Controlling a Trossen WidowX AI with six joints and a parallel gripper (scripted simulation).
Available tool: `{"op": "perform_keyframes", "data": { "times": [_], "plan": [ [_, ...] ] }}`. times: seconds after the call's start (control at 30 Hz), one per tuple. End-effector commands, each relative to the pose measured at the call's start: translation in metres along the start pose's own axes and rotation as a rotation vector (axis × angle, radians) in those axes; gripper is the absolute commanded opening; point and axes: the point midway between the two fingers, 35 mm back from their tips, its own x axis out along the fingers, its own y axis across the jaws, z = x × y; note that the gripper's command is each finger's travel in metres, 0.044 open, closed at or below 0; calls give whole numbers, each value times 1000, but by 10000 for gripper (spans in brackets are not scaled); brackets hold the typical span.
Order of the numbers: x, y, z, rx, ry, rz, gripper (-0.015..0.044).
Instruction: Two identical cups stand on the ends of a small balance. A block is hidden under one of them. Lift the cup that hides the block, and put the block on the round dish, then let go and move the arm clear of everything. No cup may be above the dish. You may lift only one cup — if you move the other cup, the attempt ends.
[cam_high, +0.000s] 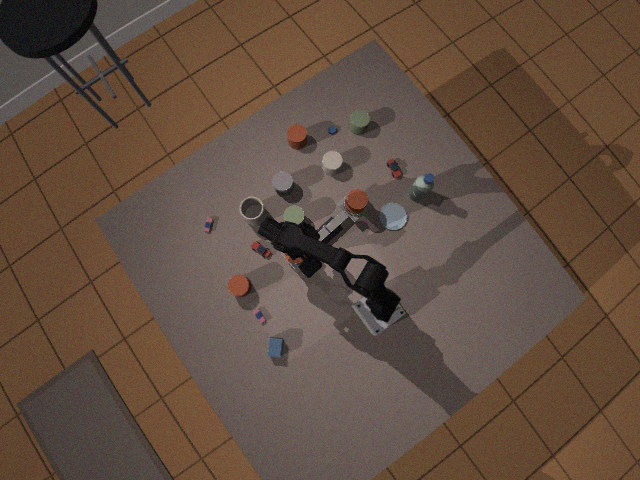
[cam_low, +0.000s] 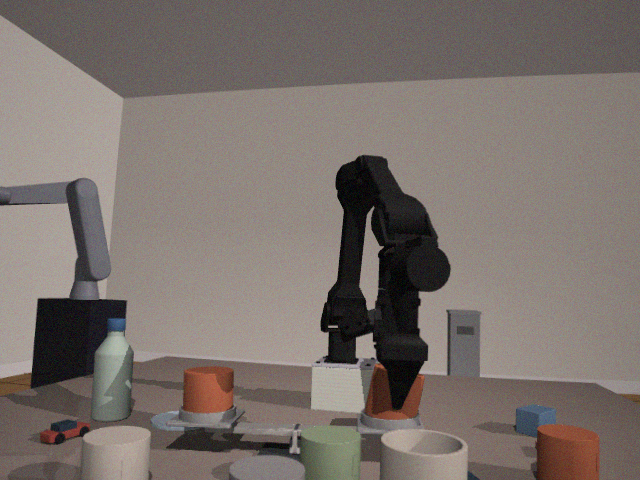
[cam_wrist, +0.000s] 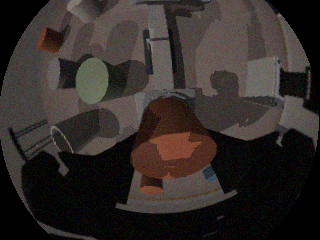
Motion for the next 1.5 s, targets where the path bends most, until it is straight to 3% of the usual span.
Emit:
{"op": "perform_keyframes", "data": {
  "times": [0.0, 1.47],
  "plan": [
    [-11, 4, -2, 1, 11, 20, 0],
    [-67, 2, -1, 1, 11, 20, 0]
  ]
}}
